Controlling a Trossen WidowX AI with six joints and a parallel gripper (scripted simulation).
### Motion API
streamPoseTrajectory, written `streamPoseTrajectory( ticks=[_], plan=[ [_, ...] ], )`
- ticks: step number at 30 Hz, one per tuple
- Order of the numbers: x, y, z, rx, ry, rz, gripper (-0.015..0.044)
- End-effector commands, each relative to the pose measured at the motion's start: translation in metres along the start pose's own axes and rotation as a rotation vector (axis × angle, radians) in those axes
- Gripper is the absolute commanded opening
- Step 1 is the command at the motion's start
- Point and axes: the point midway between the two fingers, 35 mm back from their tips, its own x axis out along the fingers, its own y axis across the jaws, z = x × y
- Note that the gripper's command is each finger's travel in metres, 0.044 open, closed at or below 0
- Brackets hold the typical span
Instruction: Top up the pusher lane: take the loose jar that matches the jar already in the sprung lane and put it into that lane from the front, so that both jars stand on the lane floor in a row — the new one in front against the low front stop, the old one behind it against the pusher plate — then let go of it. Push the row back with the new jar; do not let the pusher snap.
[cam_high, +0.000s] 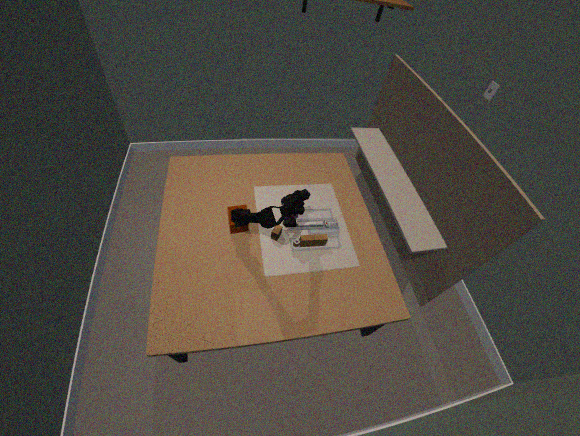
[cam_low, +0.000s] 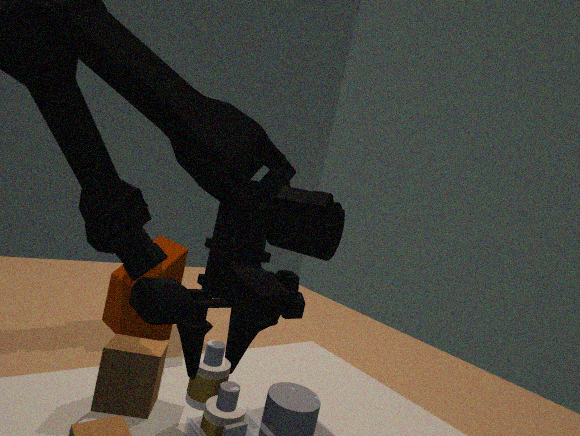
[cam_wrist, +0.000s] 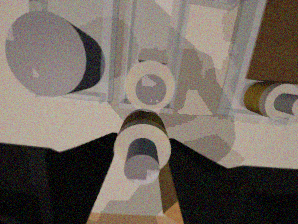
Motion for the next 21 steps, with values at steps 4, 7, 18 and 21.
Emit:
streamPoseTrajectory(
  ticks=[4, 7, 18, 21],
  plan=[
    [-0.0010, -0.0003, 0.0068, 0.000, -0.008, -0.004, 0.0000],
    [-0.0010, -0.0003, 0.0080, 0.000, -0.008, -0.004, 0.0000],
    [-0.0009, -0.0003, 0.0126, 0.001, -0.008, -0.003, 0.0000],
    [-0.0010, -0.0003, 0.0139, 0.001, -0.008, -0.003, 0.0000]
  ],
)
